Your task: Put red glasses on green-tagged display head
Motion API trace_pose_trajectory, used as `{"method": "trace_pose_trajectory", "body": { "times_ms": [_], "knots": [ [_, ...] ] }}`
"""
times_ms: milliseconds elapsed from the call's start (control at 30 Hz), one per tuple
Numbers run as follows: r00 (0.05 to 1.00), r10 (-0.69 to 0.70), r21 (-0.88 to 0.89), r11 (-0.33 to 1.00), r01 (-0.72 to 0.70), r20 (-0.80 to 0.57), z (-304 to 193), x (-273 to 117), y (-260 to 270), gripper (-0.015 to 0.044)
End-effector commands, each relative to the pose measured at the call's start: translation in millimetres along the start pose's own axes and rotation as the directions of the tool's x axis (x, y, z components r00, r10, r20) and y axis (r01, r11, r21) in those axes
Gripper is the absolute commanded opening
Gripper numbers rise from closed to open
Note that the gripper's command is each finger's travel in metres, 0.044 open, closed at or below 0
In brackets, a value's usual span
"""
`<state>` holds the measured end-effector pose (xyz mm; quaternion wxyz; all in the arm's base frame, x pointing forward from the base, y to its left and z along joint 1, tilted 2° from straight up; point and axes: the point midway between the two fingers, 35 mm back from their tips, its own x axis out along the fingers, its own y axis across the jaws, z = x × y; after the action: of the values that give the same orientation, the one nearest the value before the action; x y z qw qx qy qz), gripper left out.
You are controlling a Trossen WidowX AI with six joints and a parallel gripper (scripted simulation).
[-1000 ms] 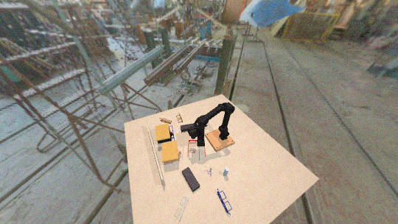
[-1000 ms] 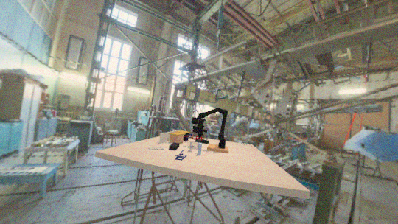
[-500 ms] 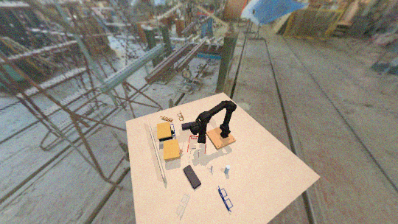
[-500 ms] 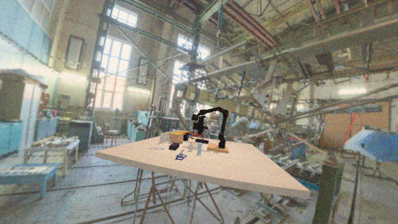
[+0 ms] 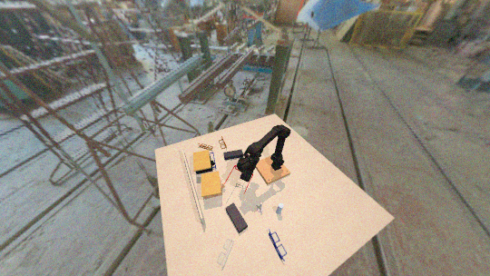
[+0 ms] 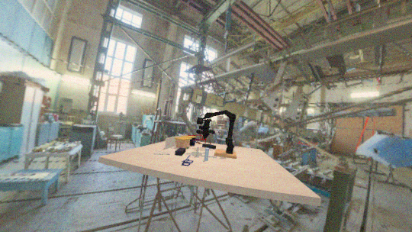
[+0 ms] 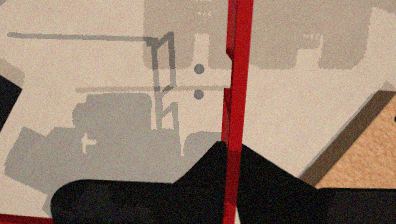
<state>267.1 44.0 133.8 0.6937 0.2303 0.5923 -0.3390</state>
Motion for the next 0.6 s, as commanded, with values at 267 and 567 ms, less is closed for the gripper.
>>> {"method": "trace_pose_trajectory", "body": {
  "times_ms": [267,567],
  "knots": [
    [0.991,0.007,0.257,0.965,-0.041,0.132,-11.9,-11.3,28.3,0.0],
    [0.973,0.034,0.437,0.89,-0.133,0.227,-26.2,-21.7,48.7,0.0]
  ]
}}
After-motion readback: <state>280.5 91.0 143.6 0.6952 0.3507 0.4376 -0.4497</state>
